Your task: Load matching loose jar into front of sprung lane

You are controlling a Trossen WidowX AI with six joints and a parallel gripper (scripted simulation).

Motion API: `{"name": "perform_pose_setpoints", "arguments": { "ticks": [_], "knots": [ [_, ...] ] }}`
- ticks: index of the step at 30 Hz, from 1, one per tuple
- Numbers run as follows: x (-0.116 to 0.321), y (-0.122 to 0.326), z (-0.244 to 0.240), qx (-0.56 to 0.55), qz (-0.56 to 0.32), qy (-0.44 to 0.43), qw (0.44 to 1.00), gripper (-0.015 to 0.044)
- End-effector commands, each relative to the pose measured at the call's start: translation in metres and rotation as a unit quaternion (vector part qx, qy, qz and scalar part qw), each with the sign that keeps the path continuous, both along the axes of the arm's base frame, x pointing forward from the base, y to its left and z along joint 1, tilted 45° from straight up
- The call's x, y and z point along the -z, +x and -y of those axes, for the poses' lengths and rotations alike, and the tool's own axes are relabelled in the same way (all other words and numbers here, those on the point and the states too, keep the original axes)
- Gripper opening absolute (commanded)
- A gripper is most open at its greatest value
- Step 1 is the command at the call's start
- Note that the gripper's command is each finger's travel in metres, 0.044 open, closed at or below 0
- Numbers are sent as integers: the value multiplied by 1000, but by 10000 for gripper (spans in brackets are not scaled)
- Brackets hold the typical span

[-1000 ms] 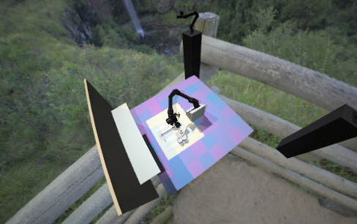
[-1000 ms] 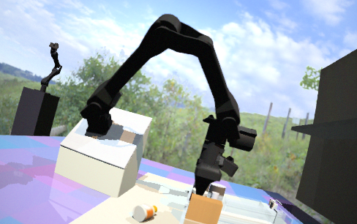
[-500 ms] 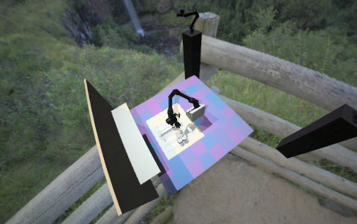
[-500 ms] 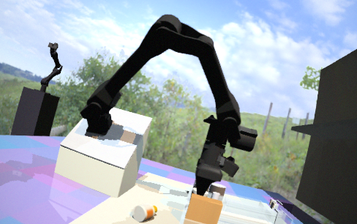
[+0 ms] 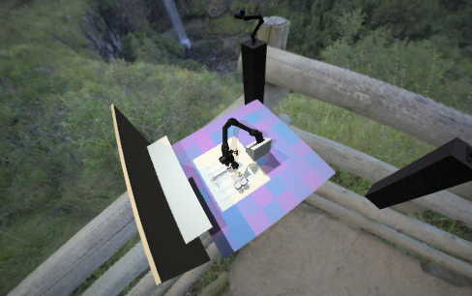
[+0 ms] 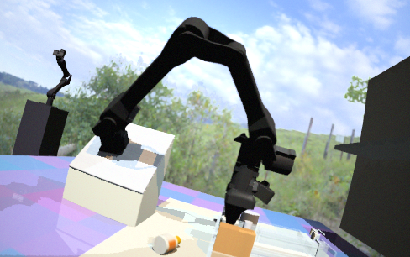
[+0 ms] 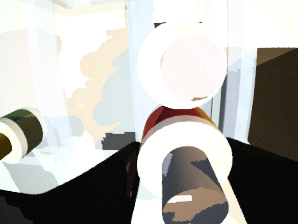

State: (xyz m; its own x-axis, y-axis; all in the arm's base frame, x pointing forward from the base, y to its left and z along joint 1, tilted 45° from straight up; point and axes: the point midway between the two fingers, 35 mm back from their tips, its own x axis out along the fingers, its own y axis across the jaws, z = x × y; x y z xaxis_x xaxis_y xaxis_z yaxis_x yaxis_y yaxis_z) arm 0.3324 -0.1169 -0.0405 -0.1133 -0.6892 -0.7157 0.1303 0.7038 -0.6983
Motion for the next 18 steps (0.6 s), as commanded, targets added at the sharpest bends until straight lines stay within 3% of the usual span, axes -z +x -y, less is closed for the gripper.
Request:
{"name": "perform_pose_setpoints", "arguments": {
  "ticks": [1,18],
  "knots": [
    [-1,7,2,-2,12,-5,1000,0],
    [2,6,5,-2,12,-5,1000,0]
  ]
}}
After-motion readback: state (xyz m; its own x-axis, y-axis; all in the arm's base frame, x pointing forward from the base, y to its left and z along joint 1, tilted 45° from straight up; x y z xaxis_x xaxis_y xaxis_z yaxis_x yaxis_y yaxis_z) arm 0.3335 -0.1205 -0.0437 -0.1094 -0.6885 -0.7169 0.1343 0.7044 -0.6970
